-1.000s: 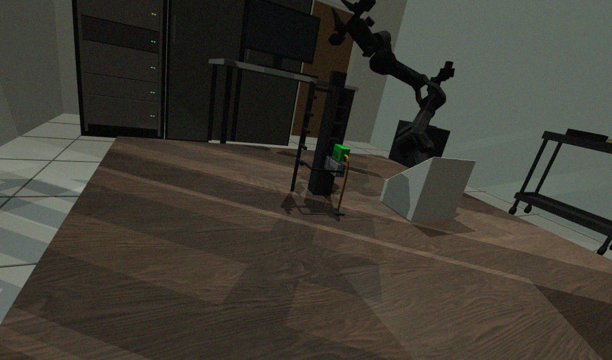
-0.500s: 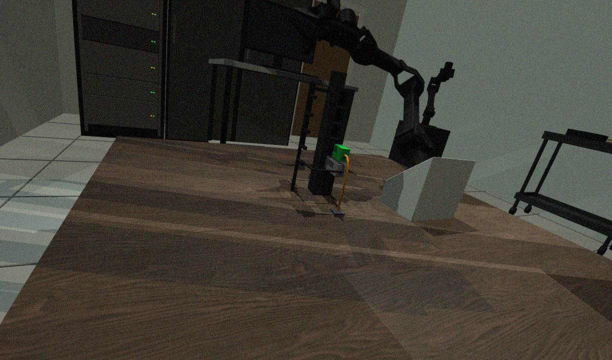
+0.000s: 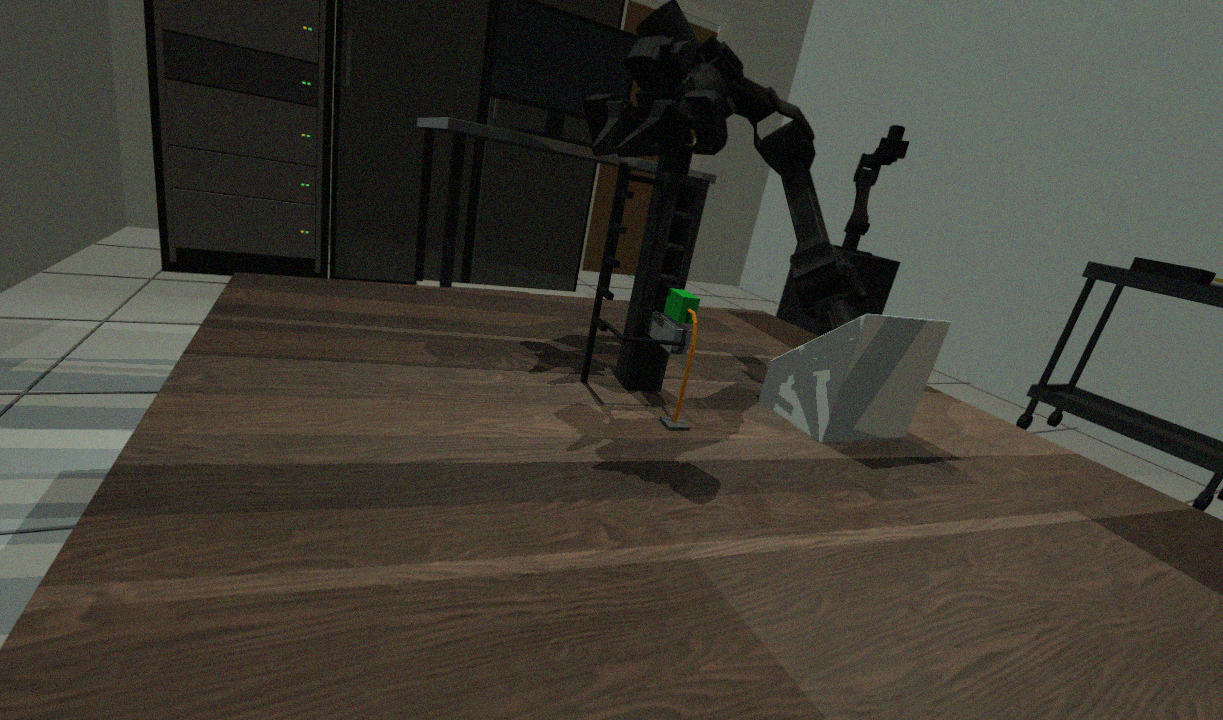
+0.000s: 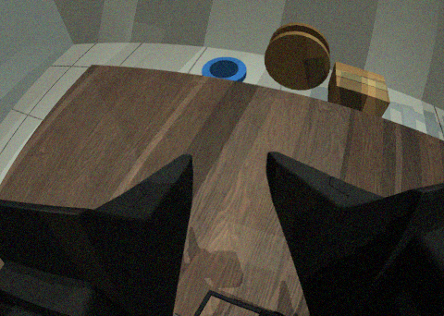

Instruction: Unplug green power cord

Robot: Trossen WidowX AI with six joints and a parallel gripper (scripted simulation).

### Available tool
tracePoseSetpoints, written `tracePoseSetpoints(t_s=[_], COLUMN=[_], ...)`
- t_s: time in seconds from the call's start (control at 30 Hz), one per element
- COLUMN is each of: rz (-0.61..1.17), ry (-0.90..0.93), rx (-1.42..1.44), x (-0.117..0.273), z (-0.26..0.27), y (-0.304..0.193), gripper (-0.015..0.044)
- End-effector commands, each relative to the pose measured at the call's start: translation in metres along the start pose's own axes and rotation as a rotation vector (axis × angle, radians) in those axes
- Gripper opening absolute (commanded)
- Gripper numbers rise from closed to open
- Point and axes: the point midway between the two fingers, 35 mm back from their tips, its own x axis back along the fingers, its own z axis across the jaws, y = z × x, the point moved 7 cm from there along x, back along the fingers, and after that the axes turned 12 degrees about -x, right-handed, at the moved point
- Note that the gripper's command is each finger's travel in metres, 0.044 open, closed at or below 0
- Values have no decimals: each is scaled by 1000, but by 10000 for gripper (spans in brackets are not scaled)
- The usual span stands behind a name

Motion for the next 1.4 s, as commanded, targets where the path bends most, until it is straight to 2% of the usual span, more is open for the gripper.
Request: tracePoseSetpoints(t_s=[0.0,0.27,0.4,0.47,1.37], rz=[182,617,933,1024,1037], ry=[80,145,232,266,270], rx=[161,556,887,989,1003], x=[-18,-35,-33,-31,-19], z=[36,59,65,66,41], y=[-22,-79,-115,-123,-124], gripper=[160,160,160,160,160])
